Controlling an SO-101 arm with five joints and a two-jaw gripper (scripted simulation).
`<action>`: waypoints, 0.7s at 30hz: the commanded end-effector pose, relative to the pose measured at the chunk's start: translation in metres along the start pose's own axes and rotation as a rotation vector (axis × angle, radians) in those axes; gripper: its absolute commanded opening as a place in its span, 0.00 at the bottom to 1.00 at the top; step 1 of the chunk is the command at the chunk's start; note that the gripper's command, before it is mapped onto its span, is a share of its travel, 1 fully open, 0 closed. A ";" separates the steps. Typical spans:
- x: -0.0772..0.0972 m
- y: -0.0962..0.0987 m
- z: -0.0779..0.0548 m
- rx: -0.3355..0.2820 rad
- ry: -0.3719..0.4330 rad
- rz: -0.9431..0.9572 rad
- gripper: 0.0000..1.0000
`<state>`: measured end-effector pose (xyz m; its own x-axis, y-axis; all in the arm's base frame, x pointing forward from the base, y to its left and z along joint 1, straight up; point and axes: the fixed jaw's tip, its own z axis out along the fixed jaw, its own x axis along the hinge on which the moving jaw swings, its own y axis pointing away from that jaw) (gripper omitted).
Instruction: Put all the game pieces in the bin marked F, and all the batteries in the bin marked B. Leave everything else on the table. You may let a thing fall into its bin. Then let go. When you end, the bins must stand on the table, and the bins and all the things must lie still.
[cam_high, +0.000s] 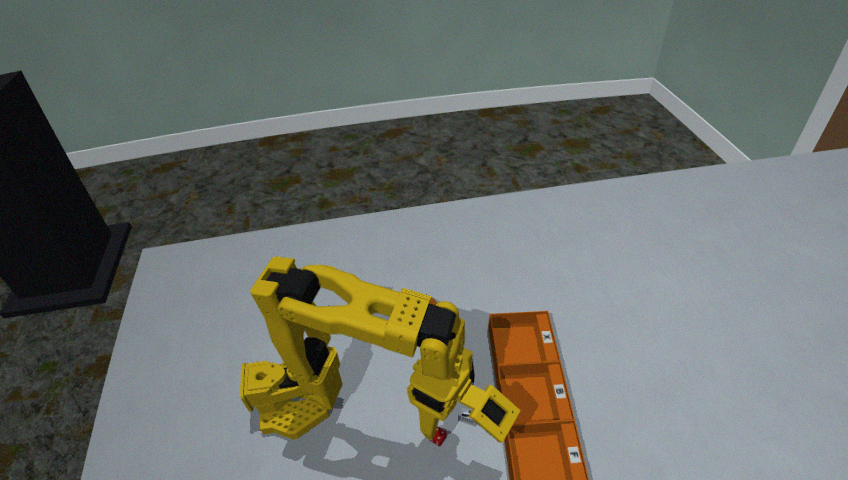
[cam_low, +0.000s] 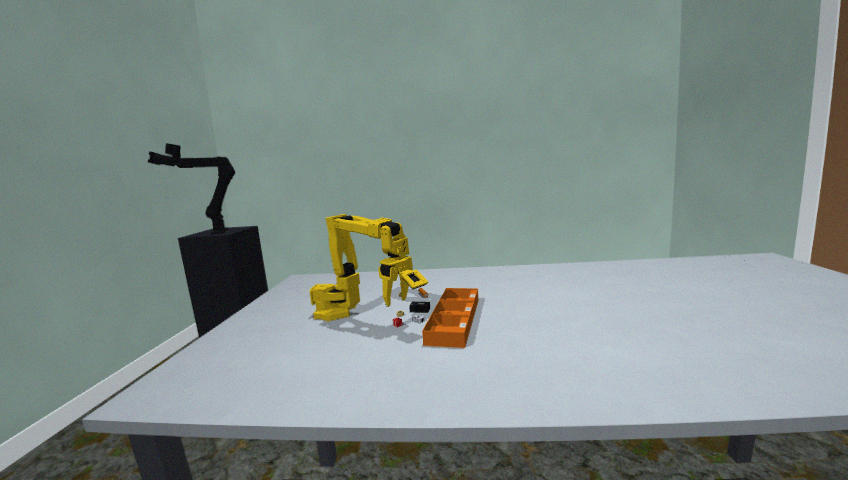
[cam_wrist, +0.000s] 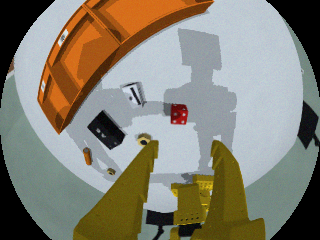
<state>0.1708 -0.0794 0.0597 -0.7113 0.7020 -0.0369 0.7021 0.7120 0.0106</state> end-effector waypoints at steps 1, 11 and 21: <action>-0.002 -0.001 -0.008 -0.011 -0.035 0.004 0.23; -0.002 -0.001 -0.008 -0.011 -0.035 0.004 0.23; 0.002 -0.006 -0.005 0.002 0.005 0.012 0.23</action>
<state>0.1654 -0.0806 0.0596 -0.7061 0.7080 -0.0113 0.7081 0.7061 0.0024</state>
